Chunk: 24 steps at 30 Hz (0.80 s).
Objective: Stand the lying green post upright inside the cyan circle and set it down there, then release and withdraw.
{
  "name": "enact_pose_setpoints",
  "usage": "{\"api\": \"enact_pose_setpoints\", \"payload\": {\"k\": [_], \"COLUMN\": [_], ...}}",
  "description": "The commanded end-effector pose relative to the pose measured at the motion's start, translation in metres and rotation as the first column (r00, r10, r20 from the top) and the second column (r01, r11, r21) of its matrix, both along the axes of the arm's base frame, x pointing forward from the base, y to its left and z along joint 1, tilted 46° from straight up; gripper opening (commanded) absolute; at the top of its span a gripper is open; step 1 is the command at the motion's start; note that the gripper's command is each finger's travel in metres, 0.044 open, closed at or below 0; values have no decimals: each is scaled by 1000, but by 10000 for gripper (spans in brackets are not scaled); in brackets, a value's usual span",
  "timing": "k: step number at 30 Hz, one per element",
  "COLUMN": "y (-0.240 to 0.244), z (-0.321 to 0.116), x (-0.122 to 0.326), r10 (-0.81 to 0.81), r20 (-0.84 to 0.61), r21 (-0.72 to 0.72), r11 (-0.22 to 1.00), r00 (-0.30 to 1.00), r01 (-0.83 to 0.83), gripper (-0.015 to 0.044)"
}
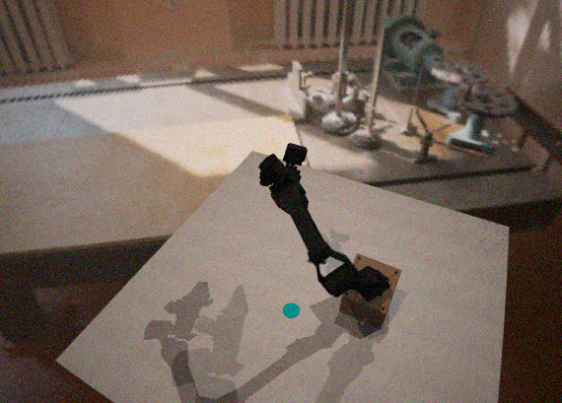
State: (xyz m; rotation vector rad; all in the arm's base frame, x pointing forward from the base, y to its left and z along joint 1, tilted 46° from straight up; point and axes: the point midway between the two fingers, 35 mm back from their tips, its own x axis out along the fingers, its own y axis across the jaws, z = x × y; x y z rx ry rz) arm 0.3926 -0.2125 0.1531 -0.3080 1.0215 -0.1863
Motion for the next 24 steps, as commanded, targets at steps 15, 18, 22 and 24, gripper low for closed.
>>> {"api": "enact_pose_setpoints", "payload": {"k": [15,18,22,24], "y": [73,87,106,116], "z": [-138,-156,-176,-185], "x": [-33,-43,-57,-64], "r10": [369,424,491,521], "r20": [-245,-254,-254,-248], "r21": [421,498,596,643], "r11": [873,828,758,719], "r00": [897,869,833,816], "r01": [-244,-258,-265,-264], "gripper": [233,233,233,233]}}
